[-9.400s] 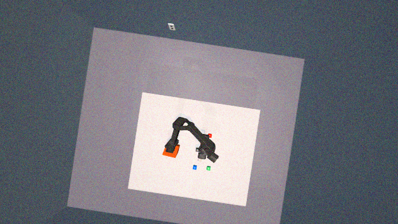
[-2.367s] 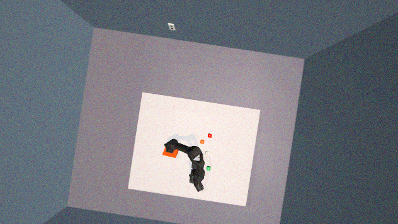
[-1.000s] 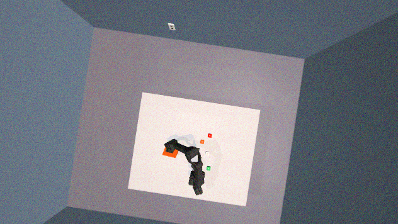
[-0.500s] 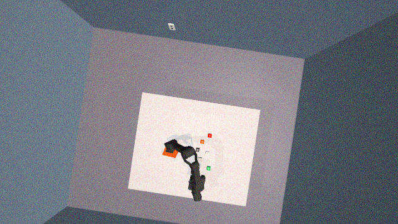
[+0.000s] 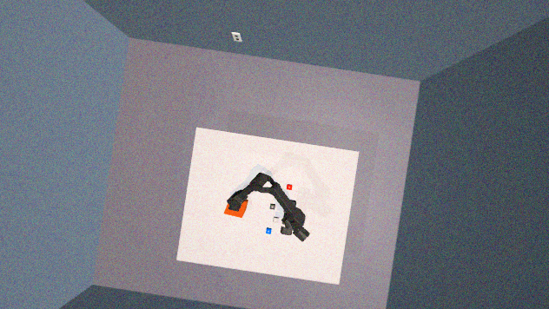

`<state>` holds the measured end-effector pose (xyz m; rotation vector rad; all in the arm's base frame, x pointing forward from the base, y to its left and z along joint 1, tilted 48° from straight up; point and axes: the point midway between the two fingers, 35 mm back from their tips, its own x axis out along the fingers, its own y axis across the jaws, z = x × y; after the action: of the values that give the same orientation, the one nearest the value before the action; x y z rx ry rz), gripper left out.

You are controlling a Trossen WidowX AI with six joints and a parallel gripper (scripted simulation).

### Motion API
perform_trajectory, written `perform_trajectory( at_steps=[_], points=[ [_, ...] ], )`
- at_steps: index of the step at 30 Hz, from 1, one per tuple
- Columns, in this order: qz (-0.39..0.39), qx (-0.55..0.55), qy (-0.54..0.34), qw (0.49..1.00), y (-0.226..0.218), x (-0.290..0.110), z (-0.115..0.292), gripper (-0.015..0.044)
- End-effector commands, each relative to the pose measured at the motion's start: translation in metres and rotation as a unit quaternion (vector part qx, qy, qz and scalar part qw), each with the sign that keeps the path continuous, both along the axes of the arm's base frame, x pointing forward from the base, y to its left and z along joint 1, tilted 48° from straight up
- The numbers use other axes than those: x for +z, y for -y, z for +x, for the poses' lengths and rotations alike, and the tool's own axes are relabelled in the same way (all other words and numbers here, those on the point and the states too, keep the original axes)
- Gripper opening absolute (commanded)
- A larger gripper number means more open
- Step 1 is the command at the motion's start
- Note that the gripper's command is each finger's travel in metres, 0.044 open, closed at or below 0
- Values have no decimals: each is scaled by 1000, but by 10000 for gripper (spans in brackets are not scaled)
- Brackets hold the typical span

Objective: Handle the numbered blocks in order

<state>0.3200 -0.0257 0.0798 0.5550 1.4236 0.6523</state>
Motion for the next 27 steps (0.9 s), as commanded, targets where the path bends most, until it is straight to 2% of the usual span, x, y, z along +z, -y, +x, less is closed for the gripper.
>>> perform_trajectory(
  at_steps=[1, 5, 10, 12, 17, 21, 27],
  points=[
    [13, -1, 2, 1000, -49, 51, -1, 120],
    [30, 6, 1, 1000, -95, 95, -15, 120],
    [31, 7, 1, 999, -98, 97, -16, 120],
    [30, 7, 1, 1000, -105, 89, -15, 172],
    [33, 7, 2, 999, -156, 45, -14, 304],
    [33, 7, 2, 999, -158, 44, -14, 400],
    [33, 7, 2, 999, -164, 39, -14, 400]
  ],
)
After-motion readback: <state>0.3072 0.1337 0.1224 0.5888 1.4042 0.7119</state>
